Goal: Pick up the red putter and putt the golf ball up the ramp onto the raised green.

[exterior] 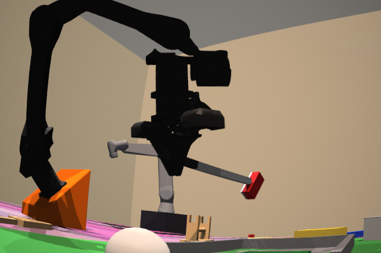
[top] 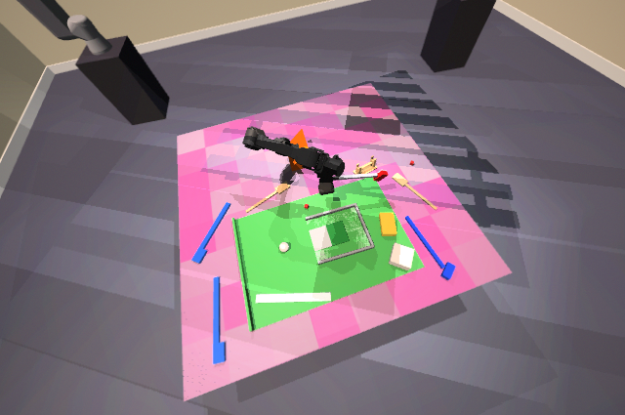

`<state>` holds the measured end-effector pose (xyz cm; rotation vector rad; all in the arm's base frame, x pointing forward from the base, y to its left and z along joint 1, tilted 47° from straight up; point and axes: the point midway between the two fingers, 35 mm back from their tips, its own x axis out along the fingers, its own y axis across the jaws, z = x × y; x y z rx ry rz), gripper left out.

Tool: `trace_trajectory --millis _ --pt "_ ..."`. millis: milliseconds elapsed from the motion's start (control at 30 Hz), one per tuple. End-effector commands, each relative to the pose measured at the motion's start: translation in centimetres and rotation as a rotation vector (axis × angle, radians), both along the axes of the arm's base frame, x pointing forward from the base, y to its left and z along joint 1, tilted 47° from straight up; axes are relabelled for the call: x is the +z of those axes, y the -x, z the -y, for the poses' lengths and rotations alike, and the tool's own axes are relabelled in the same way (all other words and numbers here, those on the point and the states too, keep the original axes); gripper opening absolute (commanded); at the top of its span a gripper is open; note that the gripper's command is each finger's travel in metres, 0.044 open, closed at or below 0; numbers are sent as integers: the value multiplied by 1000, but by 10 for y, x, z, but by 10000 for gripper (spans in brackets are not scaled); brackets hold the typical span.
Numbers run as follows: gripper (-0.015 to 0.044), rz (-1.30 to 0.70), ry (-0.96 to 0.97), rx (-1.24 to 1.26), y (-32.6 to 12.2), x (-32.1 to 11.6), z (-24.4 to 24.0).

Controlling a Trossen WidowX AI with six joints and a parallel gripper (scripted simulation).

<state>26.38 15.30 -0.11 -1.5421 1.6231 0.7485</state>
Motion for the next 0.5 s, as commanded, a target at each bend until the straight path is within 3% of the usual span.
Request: trace_trajectory --millis 0,467 --pt "0 108 -12 -103 -17 32 16" --pt "0 427 30 -477 -39 127 102"
